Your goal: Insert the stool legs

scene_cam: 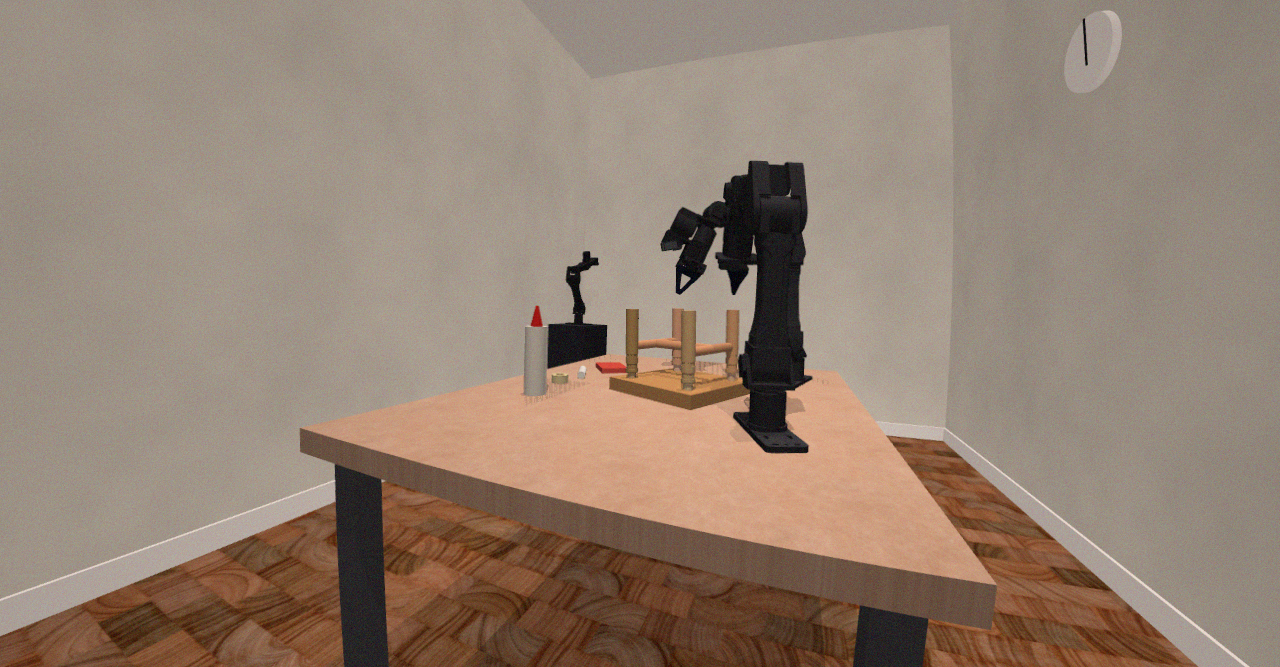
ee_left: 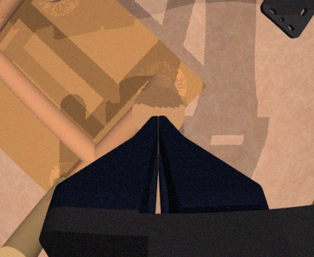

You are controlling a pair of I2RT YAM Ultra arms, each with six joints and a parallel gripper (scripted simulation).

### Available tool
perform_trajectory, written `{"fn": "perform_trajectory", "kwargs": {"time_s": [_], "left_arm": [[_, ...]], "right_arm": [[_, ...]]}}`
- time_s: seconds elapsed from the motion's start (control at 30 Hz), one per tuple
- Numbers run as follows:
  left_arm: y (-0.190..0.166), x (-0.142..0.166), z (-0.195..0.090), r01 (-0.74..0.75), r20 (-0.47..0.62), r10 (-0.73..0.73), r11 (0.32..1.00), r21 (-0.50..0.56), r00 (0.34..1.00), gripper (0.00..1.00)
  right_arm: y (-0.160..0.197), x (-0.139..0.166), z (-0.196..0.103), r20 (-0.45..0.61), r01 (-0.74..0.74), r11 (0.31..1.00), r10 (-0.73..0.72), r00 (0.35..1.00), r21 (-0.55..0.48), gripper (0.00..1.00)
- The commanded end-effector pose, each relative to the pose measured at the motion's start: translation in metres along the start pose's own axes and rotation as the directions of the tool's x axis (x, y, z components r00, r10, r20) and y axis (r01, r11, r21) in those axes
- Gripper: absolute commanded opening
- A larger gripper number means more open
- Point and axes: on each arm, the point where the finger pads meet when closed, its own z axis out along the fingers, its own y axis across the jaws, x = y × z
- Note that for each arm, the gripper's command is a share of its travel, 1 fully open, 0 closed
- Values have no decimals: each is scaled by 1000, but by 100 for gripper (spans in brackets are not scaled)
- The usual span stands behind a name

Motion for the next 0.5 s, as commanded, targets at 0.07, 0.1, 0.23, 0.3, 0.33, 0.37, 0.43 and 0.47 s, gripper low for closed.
{"fn": "perform_trajectory", "kwargs": {"time_s": [0.07,0.1,0.23,0.3,0.33,0.37,0.43,0.47], "left_arm": [[2,-3,-10,0,38,0,1000,-3,999,0],[2,4,-2,1,17,-1,1000,-4,1000,0],[3,4,4,2,21,-2,1000,-5,1000,0],[3,3,3,2,29,-2,1000,-5,1000,0],[3,5,6,3,25,-3,1000,-6,1000,0],[3,6,7,3,24,-3,1000,-6,1000,0],[4,6,10,4,21,-3,1000,-6,1000,0],[4,6,10,4,21,-3,1000,-6,1000,0]], "right_arm": [[2,-5,-3,19,7,1000,-7,1000,-8,0],[2,-9,-10,52,7,1000,-7,999,-8,0],[2,-9,-13,59,7,1000,-7,998,-8,0],[2,-9,-13,59,7,1000,-7,998,-8,0],[2,-9,-13,59,7,1000,-7,998,-8,0],[2,-9,-13,59,7,1000,-7,998,-8,0],[2,-9,-13,59,7,1000,-7,998,-8,0],[2,-9,-13,59,7,1000,-7,998,-8,0]]}}
